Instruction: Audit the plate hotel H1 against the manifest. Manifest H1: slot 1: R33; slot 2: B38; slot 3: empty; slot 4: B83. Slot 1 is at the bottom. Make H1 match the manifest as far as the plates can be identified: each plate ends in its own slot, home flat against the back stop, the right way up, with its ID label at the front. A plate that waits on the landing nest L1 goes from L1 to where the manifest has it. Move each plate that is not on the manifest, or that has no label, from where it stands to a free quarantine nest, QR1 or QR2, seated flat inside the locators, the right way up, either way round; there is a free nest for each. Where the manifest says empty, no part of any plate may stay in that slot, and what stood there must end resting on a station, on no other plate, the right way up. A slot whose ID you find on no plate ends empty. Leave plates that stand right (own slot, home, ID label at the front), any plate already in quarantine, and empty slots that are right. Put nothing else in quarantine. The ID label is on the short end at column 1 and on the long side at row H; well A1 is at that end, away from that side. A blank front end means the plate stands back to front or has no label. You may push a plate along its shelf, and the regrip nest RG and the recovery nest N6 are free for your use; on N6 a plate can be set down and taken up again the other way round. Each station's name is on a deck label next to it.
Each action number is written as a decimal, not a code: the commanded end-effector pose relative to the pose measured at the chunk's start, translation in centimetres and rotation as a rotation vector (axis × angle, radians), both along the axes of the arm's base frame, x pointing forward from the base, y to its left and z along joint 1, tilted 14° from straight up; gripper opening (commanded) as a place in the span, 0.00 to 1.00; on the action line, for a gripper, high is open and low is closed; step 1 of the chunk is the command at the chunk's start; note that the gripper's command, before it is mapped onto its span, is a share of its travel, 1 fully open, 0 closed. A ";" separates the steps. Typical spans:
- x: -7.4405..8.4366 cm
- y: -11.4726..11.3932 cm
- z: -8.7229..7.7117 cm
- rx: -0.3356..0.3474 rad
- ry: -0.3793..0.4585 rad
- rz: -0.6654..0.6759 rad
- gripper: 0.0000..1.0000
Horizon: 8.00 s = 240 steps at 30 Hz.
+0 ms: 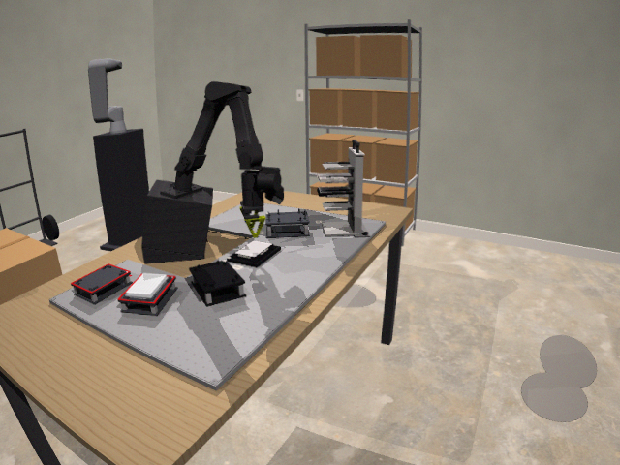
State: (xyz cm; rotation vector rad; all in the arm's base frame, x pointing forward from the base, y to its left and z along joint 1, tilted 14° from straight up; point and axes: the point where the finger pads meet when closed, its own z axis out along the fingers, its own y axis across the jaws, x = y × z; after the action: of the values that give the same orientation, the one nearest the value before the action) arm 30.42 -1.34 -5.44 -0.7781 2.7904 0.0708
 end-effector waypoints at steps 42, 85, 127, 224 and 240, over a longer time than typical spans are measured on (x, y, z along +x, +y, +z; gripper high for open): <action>-0.7 0.5 -1.5 -0.177 -0.078 0.848 1.00; 2.2 0.8 -5.8 -0.197 -0.114 0.831 1.00; 1.5 0.7 -5.7 -0.189 -0.104 0.828 0.86; -0.5 -1.0 6.7 -0.203 -0.125 0.825 0.86; -1.6 -1.4 10.6 -0.204 -0.125 0.825 0.86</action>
State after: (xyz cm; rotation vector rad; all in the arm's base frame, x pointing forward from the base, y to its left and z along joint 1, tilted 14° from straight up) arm 28.92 -2.59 3.75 -1.8626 2.2043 -0.1204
